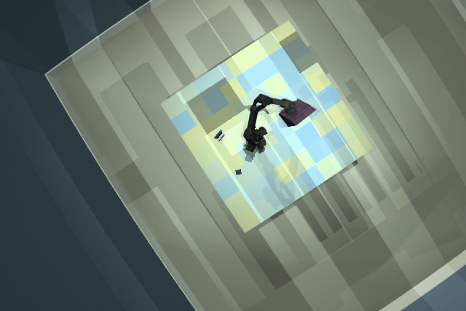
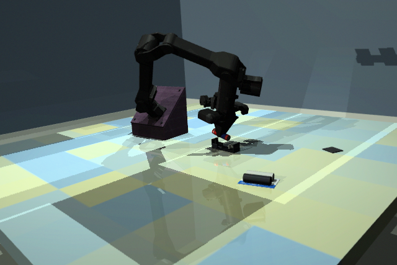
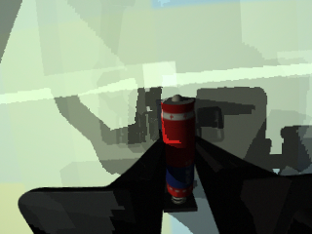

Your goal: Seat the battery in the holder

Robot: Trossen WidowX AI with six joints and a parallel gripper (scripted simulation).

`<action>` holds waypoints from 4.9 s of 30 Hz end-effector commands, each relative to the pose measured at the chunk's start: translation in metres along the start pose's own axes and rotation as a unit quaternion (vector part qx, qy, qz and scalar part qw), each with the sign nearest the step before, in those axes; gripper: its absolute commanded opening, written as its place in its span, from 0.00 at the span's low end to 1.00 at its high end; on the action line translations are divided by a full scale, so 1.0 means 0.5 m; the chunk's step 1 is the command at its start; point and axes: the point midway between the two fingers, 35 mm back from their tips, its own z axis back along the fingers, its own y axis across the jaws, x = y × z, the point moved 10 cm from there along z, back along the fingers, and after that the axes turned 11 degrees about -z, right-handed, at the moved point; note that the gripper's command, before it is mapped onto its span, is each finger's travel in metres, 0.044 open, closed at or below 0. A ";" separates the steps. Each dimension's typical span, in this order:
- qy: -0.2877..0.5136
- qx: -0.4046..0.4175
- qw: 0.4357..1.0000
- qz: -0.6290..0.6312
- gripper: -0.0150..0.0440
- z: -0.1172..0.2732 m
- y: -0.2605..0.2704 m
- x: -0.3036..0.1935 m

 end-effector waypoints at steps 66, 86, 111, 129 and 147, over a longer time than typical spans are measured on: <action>-0.137 0.027 0.990 -0.005 0.36 -0.038 -0.020 -0.103; -0.122 0.018 0.992 -0.005 0.36 -0.031 -0.021 -0.119; -0.072 0.002 0.997 -0.001 0.36 -0.037 -0.020 -0.099; -0.037 -0.008 0.999 0.001 0.36 -0.041 -0.018 -0.083; -0.003 -0.018 1.000 0.002 0.36 -0.046 -0.013 -0.065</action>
